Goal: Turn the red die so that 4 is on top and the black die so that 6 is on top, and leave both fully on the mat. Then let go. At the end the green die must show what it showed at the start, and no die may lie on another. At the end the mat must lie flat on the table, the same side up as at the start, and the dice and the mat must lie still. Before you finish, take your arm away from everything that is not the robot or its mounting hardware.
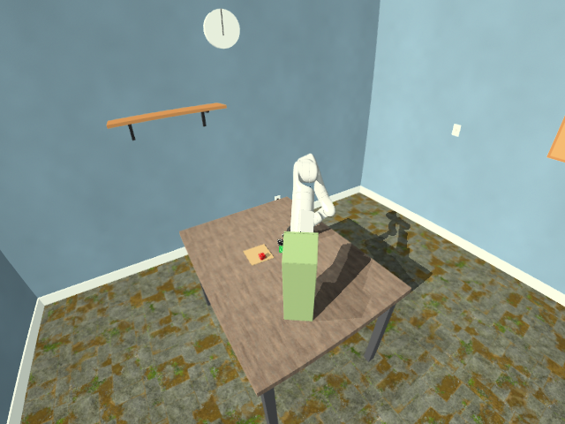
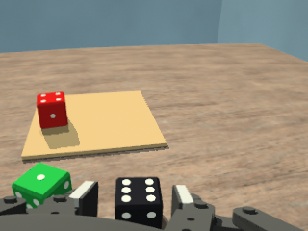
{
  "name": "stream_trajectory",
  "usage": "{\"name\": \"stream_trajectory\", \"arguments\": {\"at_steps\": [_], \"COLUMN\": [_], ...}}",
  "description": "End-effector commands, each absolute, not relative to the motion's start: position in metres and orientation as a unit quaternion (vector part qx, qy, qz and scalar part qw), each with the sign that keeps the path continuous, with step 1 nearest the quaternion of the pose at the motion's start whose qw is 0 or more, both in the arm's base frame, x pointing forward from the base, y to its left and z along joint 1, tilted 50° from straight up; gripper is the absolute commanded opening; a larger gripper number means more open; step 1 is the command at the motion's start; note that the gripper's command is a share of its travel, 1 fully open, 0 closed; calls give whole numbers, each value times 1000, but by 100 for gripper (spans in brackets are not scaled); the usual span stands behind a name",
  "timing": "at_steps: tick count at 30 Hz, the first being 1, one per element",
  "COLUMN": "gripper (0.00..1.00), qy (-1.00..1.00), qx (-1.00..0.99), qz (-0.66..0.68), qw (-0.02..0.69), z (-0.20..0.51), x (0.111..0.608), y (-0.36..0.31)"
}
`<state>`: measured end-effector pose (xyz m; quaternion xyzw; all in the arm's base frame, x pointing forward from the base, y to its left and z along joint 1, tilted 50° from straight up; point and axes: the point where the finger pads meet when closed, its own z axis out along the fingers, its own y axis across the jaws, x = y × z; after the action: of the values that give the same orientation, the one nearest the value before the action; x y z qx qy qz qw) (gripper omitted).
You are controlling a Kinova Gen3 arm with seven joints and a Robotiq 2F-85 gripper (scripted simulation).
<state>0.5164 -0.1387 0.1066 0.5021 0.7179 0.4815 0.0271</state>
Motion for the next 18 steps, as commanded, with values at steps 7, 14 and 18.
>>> {"name": "stream_trajectory", "arguments": {"at_steps": [7, 14, 18], "gripper": [46, 46, 46], "qy": [718, 718, 718], "qx": [502, 502, 502], "qz": [482, 482, 482], "qw": [28, 28, 28], "z": [115, 129, 140], "x": [508, 493, 482], "y": [-135, -128, -122]}}
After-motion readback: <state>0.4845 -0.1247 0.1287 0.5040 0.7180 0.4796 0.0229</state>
